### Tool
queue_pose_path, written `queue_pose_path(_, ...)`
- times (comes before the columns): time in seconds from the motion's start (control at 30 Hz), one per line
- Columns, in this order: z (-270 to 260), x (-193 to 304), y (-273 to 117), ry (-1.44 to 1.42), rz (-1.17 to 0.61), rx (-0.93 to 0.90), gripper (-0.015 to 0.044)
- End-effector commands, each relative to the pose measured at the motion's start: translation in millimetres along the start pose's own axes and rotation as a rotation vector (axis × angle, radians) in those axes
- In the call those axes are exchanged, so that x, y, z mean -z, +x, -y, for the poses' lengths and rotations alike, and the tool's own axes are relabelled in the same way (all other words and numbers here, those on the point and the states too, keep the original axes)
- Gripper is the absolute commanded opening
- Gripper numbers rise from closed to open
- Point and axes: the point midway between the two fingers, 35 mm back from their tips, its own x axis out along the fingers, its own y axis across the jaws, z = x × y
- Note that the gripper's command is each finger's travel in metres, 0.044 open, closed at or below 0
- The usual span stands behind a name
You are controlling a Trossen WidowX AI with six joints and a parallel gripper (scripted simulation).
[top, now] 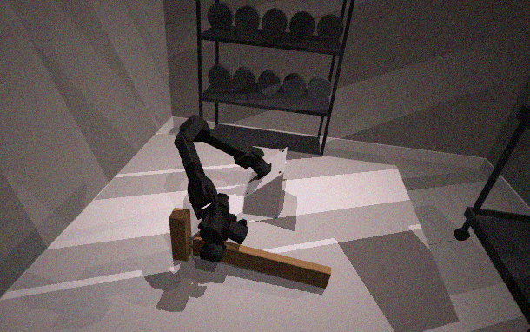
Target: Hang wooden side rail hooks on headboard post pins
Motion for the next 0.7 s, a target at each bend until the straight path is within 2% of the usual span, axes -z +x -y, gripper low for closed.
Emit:
queue_pose_path(0.0,3.7,2.8,-6.4,0.004,0.002,0.018,0.0000)
queue_pose_path(0.67,2.1,5.2,-6.1,0.004,0.002,0.018,0.0000)
